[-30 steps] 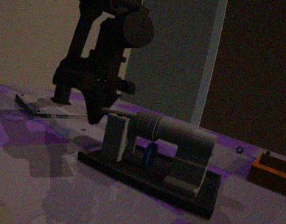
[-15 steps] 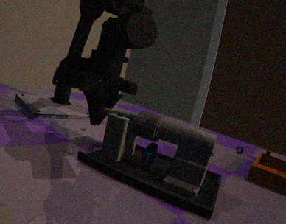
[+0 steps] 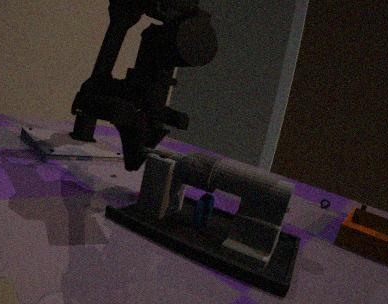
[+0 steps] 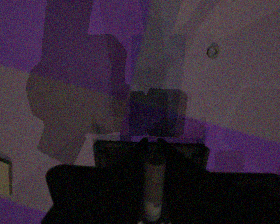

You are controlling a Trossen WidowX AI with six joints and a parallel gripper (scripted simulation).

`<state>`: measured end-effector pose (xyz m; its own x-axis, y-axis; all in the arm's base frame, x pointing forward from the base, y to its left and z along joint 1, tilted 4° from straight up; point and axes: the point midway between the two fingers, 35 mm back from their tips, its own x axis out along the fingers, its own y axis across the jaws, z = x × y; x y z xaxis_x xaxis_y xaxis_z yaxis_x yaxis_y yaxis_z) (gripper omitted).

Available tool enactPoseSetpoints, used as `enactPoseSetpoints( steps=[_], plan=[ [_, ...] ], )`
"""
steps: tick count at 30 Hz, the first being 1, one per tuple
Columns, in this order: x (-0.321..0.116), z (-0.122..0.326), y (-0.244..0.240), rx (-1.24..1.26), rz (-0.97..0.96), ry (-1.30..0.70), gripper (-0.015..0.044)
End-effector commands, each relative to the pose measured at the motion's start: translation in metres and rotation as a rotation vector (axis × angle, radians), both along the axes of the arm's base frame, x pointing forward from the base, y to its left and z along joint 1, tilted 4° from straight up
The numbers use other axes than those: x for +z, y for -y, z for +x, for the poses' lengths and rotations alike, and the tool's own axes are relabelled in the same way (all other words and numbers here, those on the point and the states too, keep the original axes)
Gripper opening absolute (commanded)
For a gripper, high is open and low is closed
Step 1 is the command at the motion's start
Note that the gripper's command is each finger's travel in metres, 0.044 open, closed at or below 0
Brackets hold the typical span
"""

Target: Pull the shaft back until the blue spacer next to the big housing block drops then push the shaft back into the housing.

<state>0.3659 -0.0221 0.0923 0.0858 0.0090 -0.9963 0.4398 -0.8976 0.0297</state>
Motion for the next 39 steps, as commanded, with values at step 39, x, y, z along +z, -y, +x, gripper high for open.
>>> enactPoseSetpoints(
  steps=[39],
  plan=[
    [0.0030, 0.0144, -0.0071, 0.001, 0.005, 0.011, 0.0000]
  ],
)
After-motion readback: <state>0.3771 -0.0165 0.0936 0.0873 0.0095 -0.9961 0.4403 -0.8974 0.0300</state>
